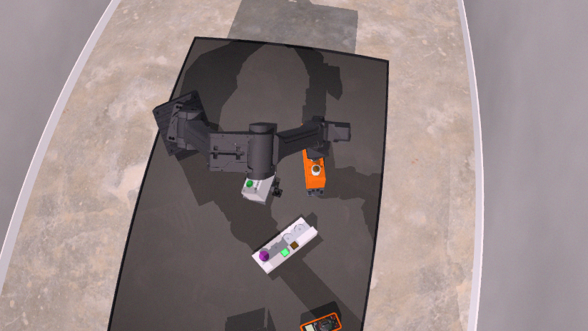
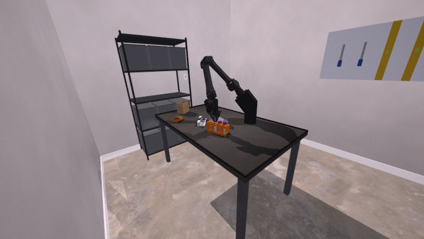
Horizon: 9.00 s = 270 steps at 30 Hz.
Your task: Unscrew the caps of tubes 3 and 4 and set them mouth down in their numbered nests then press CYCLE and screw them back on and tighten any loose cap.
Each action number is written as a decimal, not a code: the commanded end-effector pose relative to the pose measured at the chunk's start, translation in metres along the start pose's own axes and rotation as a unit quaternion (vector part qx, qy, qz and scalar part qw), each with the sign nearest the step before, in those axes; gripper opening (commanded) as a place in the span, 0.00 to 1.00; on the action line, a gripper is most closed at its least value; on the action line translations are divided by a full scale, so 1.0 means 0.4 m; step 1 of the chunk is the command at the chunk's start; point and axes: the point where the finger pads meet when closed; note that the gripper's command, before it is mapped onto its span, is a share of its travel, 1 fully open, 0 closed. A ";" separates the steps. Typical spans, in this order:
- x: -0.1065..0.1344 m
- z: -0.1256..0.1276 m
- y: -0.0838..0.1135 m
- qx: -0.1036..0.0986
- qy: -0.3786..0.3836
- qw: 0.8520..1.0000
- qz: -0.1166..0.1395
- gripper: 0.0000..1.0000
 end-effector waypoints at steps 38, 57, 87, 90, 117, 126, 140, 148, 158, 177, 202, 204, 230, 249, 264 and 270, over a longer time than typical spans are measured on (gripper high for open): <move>0.008 0.021 -0.009 -0.002 -0.282 0.959 0.005 0.49; 0.006 0.025 -0.005 -0.004 0.036 0.999 0.004 0.49; -0.013 0.016 -0.003 -0.002 0.558 0.830 -0.001 0.49; -0.012 0.016 -0.003 -0.002 0.575 0.818 -0.001 0.49; -0.014 0.000 0.005 0.003 0.681 0.733 -0.003 0.00; -0.012 0.015 -0.005 -0.002 0.605 0.796 -0.002 0.00; -0.011 0.011 -0.007 -0.002 0.322 0.947 0.000 0.00; -0.010 0.009 -0.009 -0.002 0.147 0.989 0.001 0.00; -0.010 0.009 -0.010 -0.002 -0.028 1.000 0.002 0.00; -0.010 0.008 -0.011 -0.001 -0.415 0.910 0.002 0.00; -0.009 0.009 -0.013 0.001 -0.825 0.566 0.003 0.00; -0.010 0.009 -0.013 0.001 -0.840 0.542 0.003 0.00; -0.013 0.012 -0.009 -0.001 -0.710 0.704 0.001 0.49; -0.016 0.012 -0.009 -0.003 -0.400 0.917 -0.001 0.49; -0.016 0.012 -0.009 -0.003 -0.114 0.993 -0.002 0.49; -0.018 0.012 -0.009 -0.003 0.009 1.000 -0.003 0.49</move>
Point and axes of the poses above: the point where the finger pads meet when closed, its own y axis back along the fingers, its own z axis across the jaws, x = y × z, and after that the axes turned 1 degree about y, right-handed
